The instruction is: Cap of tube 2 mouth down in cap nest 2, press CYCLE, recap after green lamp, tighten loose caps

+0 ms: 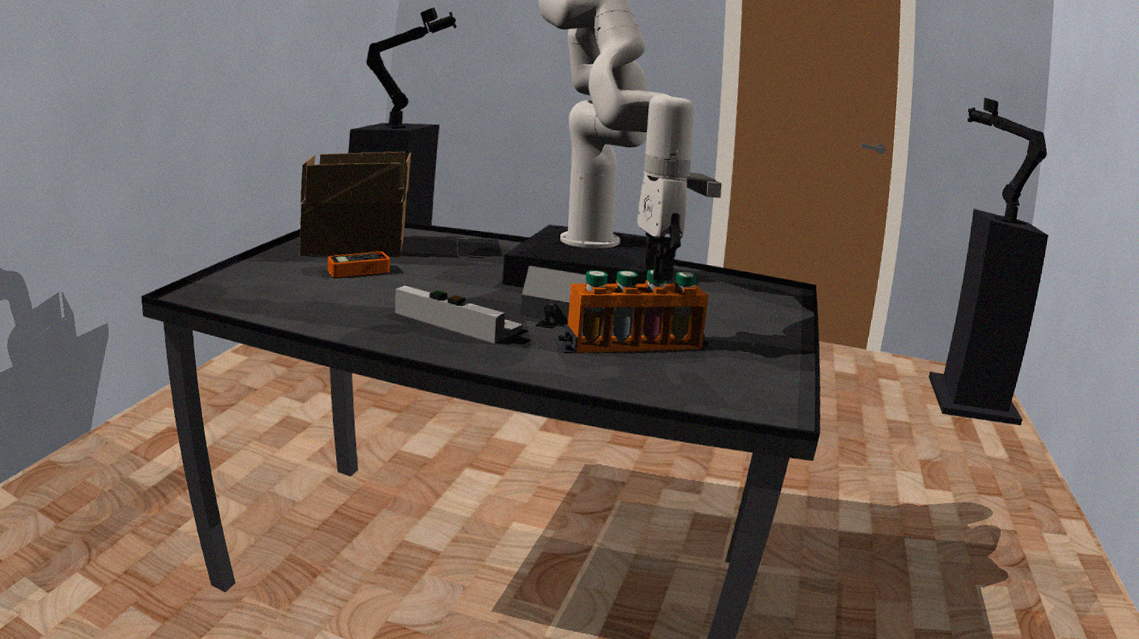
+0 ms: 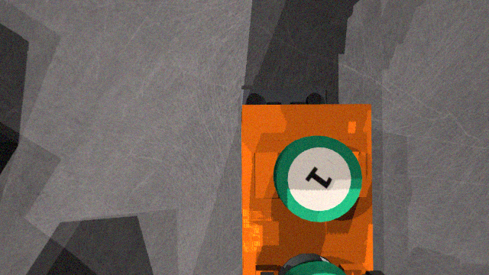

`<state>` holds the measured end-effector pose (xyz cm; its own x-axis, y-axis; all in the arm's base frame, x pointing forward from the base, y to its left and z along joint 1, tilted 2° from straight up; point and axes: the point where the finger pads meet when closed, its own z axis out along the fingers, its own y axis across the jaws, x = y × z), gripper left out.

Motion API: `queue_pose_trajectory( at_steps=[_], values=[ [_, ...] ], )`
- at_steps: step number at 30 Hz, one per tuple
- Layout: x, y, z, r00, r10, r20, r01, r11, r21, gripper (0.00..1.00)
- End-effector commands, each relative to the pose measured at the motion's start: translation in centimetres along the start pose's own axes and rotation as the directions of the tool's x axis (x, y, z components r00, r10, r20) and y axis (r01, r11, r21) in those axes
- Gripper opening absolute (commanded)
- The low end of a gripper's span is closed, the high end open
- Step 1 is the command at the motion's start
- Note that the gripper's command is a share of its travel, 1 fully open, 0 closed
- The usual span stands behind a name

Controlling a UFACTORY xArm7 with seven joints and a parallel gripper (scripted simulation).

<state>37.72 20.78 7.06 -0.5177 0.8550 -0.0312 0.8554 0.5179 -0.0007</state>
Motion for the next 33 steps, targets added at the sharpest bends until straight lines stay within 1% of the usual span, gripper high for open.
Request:
queue_pose_trajectory(
  at_steps=[1, 13, 18, 21, 24, 26, 32, 33],
  values=[
    [0.0, 0.1, -0.1, 1.0, 0.0, 0.001, 0.0, 1.0, -0.004, 0.0],
    [0.0, 0.1, -3.7, 1.0, 0.0, 0.001, 0.0, 1.0, -0.003, 0.0],
    [0.0, 0.1, -3.7, 1.0, 0.0, 0.001, 0.0, 1.0, -0.003, 0.0],
    [-2.3, -0.8, -3.7, 0.969, -0.247, 0.002, 0.247, 0.969, -0.003, 0.0],
    [-3.5, -1.3, -3.7, 0.936, -0.352, 0.003, 0.352, 0.936, -0.002, 0.0],
    [-4.4, -1.7, -3.7, 0.901, -0.434, 0.004, 0.434, 0.901, -0.001, 0.0],
    [-6.8, -2.7, -3.7, 0.758, -0.652, 0.005, 0.652, 0.759, 0.002, 0.0],
    [-7.5, -3.0, -3.7, 0.73, -0.683, 0.005, 0.683, 0.73, 0.003, 0.0]
  ],
)
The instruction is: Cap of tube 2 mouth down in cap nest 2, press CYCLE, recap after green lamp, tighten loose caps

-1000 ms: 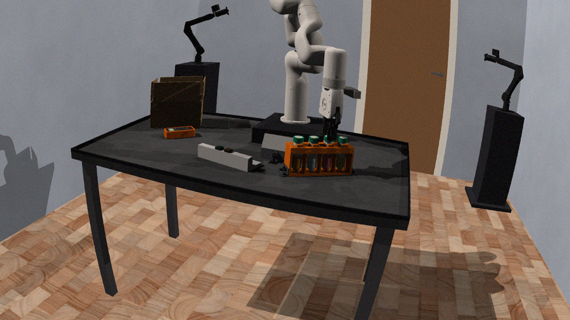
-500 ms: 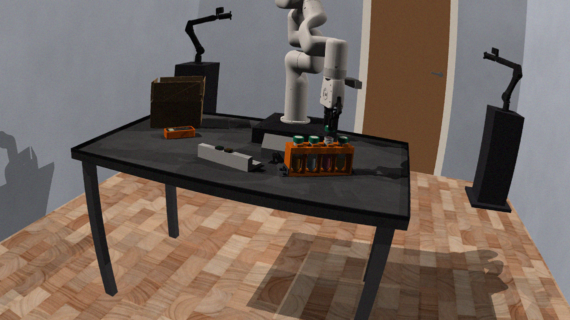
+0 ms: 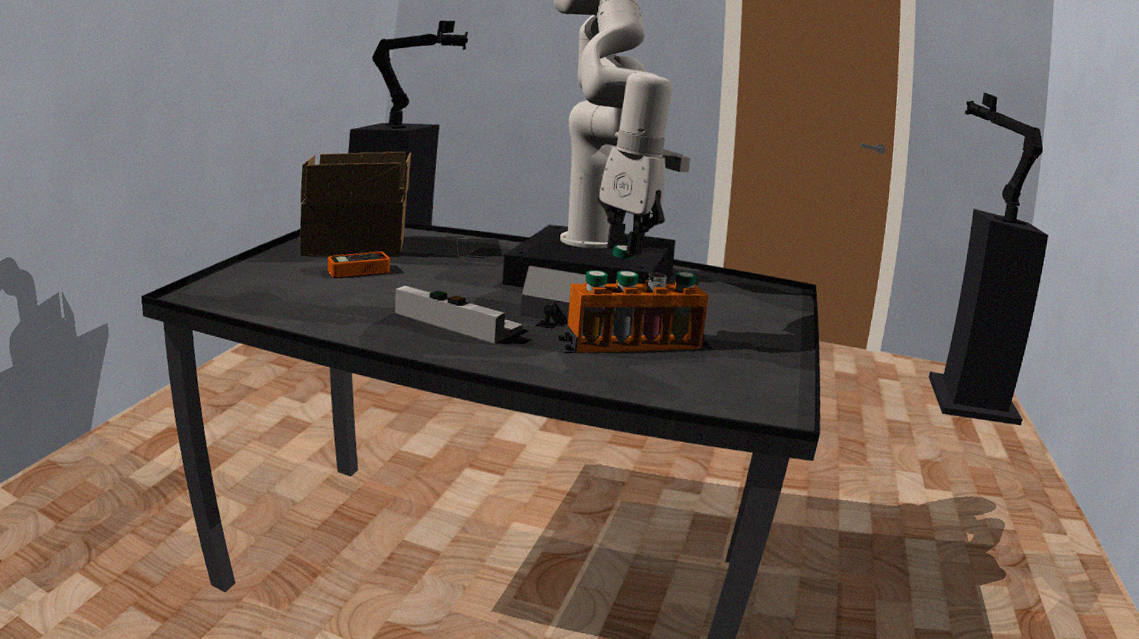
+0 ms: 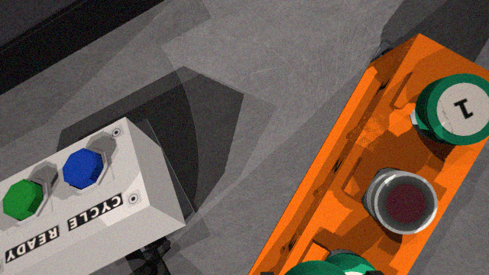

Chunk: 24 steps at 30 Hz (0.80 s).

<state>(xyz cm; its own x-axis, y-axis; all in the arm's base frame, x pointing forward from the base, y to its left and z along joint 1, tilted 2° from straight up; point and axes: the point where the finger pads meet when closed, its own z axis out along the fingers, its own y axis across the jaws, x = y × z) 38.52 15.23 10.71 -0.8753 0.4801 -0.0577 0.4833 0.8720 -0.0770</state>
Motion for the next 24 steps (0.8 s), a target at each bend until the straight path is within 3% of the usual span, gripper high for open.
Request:
queue_pose_trajectory(
  at_steps=[1, 24],
  values=[
    [-1.5, -1.8, 0.0, 0.974, -0.228, -0.012, 0.226, 0.972, -0.064, 0.0],
    [-10.5, -13.5, 1.0, 0.968, -0.251, -0.011, 0.249, 0.966, -0.067, 0.0]
  ],
)
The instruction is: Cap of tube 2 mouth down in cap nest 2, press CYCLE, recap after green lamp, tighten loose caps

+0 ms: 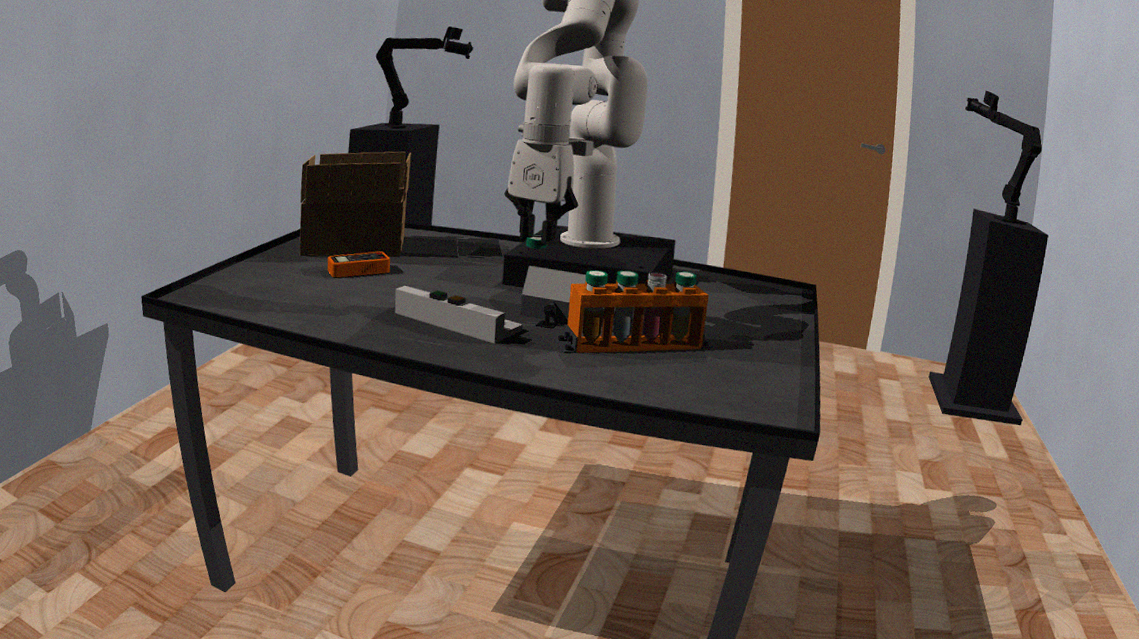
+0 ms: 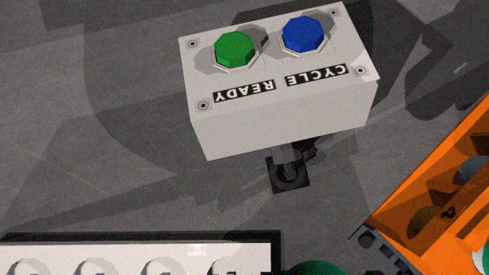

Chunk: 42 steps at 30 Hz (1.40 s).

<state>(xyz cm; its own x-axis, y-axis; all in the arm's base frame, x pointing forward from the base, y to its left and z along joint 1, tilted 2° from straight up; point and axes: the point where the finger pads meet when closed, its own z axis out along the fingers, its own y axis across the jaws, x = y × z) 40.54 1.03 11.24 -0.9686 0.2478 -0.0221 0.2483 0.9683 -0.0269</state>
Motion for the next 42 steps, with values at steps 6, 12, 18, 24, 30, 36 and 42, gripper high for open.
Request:
queue_pose_trajectory(
  at_steps=[6, 12, 18, 24, 30, 36, 42],
  values=[
    [-3.1, -6.6, -0.1, 1.0, 0.0, 0.003, 0.0, 1.0, -0.005, 0.0],
    [-4.2, -9.3, -0.1, 1.0, 0.0, 0.003, 0.0, 1.0, -0.004, 0.0],
    [-4.2, -9.3, -0.1, 1.0, 0.0, 0.003, 0.0, 1.0, -0.004, 0.0],
    [-4.2, -9.2, 2.4, 1.0, 0.0, 0.003, 0.0, 1.0, -0.004, 0.0],
    [-4.2, -9.2, 4.4, 1.0, 0.0, 0.003, 0.0, 1.0, -0.004, 0.0],
    [-4.2, -9.2, 7.5, 1.0, 0.0, 0.003, 0.0, 1.0, -0.004, 0.0],
    [-4.3, -9.3, 10.5, 1.0, -0.001, 0.003, 0.001, 1.0, -0.004, 0.0]
  ],
)
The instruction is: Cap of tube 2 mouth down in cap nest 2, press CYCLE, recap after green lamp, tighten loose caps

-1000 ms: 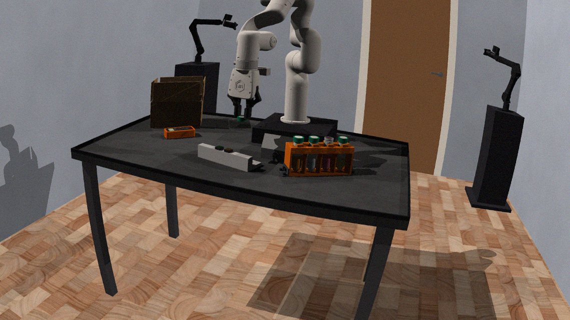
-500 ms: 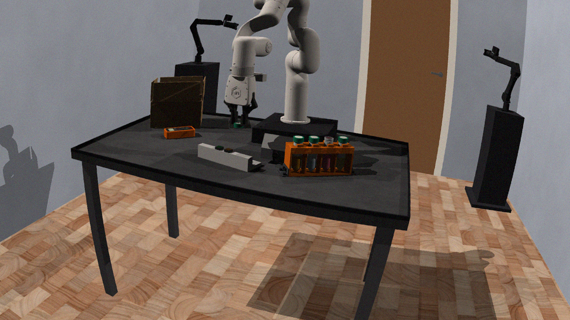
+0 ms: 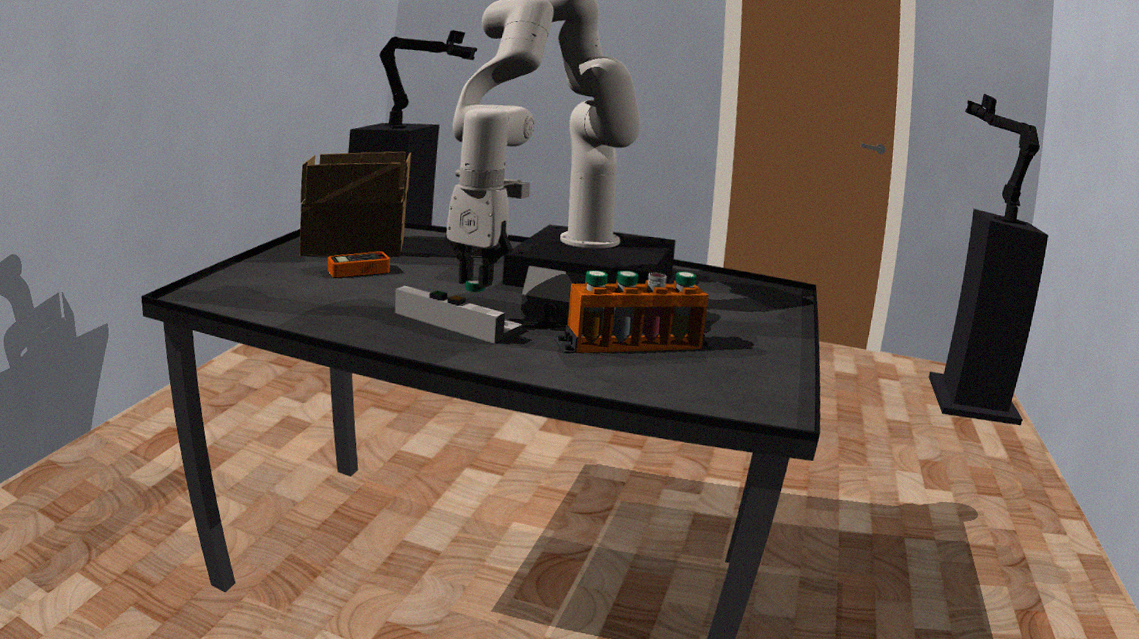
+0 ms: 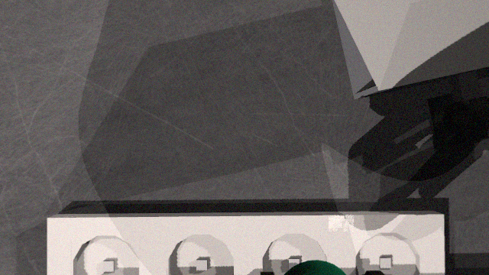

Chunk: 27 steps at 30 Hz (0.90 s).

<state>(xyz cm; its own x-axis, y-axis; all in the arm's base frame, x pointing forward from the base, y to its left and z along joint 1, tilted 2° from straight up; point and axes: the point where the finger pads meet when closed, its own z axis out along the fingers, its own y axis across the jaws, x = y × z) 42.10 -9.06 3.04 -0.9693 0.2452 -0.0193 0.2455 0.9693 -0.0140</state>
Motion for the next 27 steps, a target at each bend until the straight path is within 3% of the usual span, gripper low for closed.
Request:
queue_pose_trajectory(
  at_steps=[1, 7, 27],
  values=[
    [-0.5, -0.1, 2.4, 1.0, 0.002, 0.006, -0.002, 1.0, 0.009, 0.0],
    [-0.5, -0.2, 4.2, 1.0, 0.002, 0.006, -0.002, 1.0, 0.008, 0.0],
    [-0.5, -0.1, 4.2, 1.0, 0.002, 0.006, -0.002, 1.0, 0.008, 0.0]
  ],
)
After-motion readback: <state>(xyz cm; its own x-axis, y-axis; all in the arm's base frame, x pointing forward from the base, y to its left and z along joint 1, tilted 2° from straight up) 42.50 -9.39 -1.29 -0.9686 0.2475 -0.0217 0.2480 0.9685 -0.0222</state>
